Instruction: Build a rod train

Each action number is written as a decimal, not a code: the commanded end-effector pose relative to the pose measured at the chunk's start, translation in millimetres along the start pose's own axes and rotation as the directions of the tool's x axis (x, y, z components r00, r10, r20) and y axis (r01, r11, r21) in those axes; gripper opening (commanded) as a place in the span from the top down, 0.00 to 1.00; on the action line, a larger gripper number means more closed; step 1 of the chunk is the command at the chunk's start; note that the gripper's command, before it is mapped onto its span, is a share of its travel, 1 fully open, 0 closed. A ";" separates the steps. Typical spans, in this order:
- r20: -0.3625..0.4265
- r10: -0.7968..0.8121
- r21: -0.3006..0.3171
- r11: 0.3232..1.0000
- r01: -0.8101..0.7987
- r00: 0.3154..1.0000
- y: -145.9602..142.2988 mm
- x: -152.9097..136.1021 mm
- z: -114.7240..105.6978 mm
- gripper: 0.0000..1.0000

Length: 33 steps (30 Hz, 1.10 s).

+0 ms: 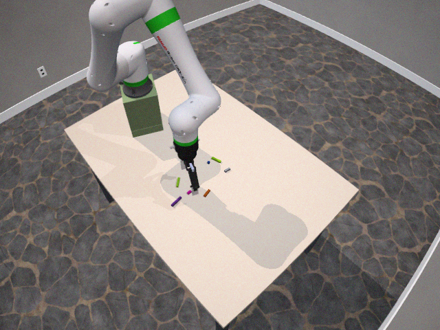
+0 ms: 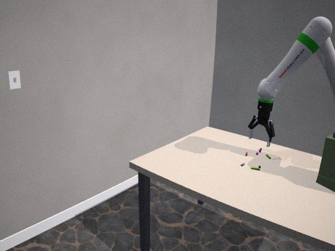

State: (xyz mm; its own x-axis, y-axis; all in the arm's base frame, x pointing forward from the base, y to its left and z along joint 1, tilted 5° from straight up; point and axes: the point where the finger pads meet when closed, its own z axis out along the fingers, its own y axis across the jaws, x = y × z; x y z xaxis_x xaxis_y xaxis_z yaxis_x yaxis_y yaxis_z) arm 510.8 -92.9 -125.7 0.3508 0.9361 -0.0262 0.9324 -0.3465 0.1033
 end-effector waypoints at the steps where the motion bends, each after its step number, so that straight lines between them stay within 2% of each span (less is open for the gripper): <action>1: -0.022 -0.165 0.013 0.986 0.165 0.986 1.3 -3.3 -2.3 0.00; 7: -0.025 -0.353 0.008 0.936 0.353 0.935 2.5 -7.5 -4.9 0.00; 14: -0.025 -0.385 0.007 0.923 0.386 0.922 2.7 -8.2 -5.4 0.00; 15: -0.025 -0.385 0.007 0.923 0.386 0.922 2.7 -8.2 -5.4 0.85; 33: -0.025 -0.385 0.007 0.923 0.386 0.922 2.7 -8.2 -5.4 0.85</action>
State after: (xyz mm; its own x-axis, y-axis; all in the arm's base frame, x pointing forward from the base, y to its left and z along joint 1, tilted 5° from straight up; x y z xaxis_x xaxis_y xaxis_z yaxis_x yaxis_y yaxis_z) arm 509.8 -101.1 -120.0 -0.0380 0.9985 -0.0390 0.9962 0.0409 0.0774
